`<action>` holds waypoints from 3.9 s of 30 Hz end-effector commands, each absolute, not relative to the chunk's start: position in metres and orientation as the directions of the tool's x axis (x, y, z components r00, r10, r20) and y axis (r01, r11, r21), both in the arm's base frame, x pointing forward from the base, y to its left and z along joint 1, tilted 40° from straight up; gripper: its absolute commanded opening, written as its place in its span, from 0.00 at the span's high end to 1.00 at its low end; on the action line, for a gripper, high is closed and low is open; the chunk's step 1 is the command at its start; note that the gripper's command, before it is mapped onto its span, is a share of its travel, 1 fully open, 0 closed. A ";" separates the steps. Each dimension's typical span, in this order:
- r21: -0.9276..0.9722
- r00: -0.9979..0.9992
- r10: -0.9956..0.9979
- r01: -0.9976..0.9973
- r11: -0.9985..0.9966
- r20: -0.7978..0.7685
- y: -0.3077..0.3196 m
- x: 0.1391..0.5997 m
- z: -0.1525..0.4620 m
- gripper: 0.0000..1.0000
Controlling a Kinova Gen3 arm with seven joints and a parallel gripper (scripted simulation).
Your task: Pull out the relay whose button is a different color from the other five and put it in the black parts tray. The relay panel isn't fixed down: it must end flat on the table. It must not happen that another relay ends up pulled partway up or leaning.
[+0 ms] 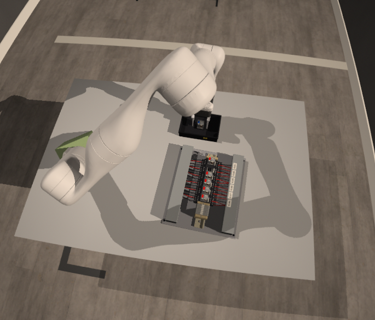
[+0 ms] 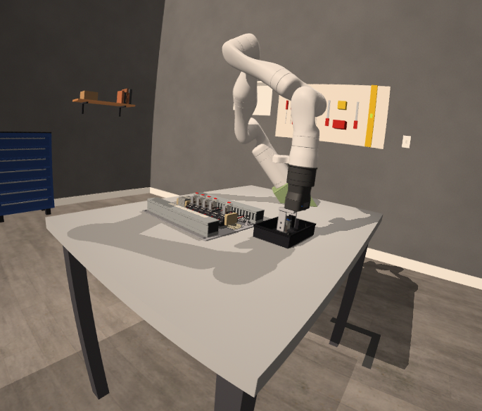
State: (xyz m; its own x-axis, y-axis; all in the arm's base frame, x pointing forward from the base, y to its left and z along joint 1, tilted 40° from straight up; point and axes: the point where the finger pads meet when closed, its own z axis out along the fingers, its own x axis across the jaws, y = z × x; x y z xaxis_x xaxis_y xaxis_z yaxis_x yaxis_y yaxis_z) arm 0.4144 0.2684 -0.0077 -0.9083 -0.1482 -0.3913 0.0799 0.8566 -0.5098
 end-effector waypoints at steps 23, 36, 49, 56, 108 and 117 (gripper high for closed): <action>-0.508 -0.908 -0.149 0.079 0.858 -0.392 0.270 0.414 -0.007 0.02; -0.508 -0.908 -0.149 0.079 0.858 -0.392 0.271 0.413 -0.005 0.02; -0.508 -0.908 -0.149 0.079 0.858 -0.392 0.273 0.412 -0.002 0.02; -0.508 -0.908 -0.149 0.079 0.858 -0.392 0.274 0.410 0.000 0.02; -0.508 -0.908 -0.149 0.079 0.858 -0.392 0.284 0.402 0.016 0.02; -0.508 -0.908 -0.149 0.079 0.858 -0.392 0.285 0.401 0.017 0.02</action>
State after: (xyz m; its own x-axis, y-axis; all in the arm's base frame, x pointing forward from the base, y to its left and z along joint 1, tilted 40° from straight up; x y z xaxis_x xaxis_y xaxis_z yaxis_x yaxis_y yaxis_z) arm 0.4015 0.2839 0.0163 -0.9082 -0.1482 -0.3913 0.0799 0.8566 -0.5098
